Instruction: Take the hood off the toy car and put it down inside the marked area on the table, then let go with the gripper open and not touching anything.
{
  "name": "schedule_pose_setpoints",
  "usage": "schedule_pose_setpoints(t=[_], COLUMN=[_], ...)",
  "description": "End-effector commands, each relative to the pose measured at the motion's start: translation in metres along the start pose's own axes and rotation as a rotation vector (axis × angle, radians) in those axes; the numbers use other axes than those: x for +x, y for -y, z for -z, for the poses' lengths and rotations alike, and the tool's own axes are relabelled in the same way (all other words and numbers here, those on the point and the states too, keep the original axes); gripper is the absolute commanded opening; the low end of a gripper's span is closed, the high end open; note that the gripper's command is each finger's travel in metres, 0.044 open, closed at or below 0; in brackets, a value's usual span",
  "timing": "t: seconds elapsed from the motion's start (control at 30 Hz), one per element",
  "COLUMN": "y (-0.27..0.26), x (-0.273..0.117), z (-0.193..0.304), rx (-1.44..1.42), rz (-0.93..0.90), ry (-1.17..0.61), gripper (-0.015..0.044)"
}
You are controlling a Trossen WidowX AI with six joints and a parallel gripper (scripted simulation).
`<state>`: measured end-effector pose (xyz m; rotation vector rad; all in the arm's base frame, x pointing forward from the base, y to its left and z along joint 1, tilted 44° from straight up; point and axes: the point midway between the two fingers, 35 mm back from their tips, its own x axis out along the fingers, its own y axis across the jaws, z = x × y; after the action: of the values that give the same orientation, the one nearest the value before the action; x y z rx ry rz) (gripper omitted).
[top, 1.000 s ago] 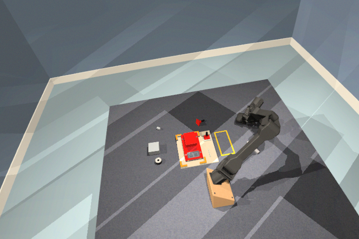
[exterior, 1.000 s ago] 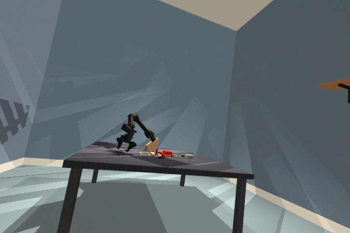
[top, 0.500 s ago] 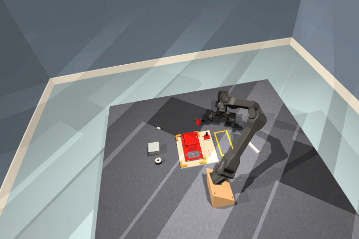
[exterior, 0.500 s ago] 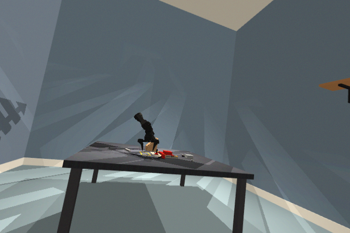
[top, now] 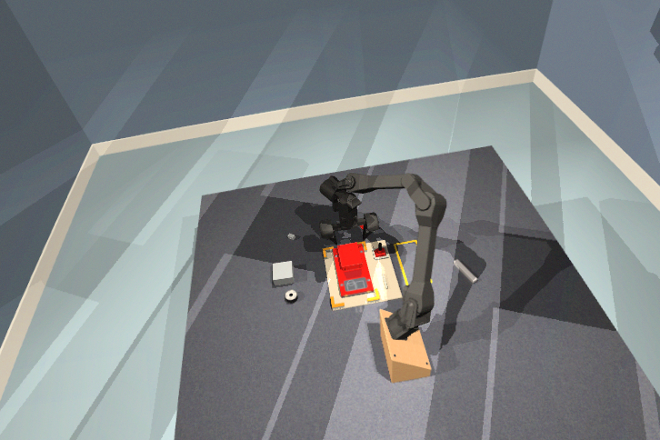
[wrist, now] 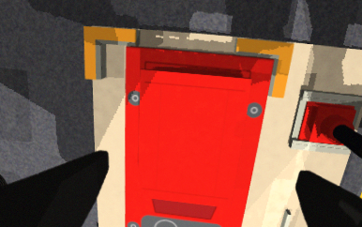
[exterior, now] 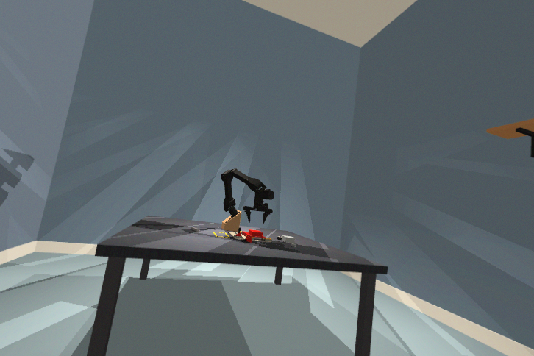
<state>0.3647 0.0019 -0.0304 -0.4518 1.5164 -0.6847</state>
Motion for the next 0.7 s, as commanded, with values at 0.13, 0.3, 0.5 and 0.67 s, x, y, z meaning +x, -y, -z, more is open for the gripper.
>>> schedule_pose_setpoints(t=[0.13,0.3,0.5,0.67], y=[-0.009,-0.009,-0.009,-0.009], x=[-0.003,0.000,0.006,0.010], z=[0.010,0.010,0.010,0.010], rx=[-0.005,-0.005,-0.005,-0.005], rz=[0.026,0.025,0.025,0.025], ry=[-0.022,-0.022,-0.022,-0.022], gripper=[0.0440,0.0440,0.0440,0.0440])
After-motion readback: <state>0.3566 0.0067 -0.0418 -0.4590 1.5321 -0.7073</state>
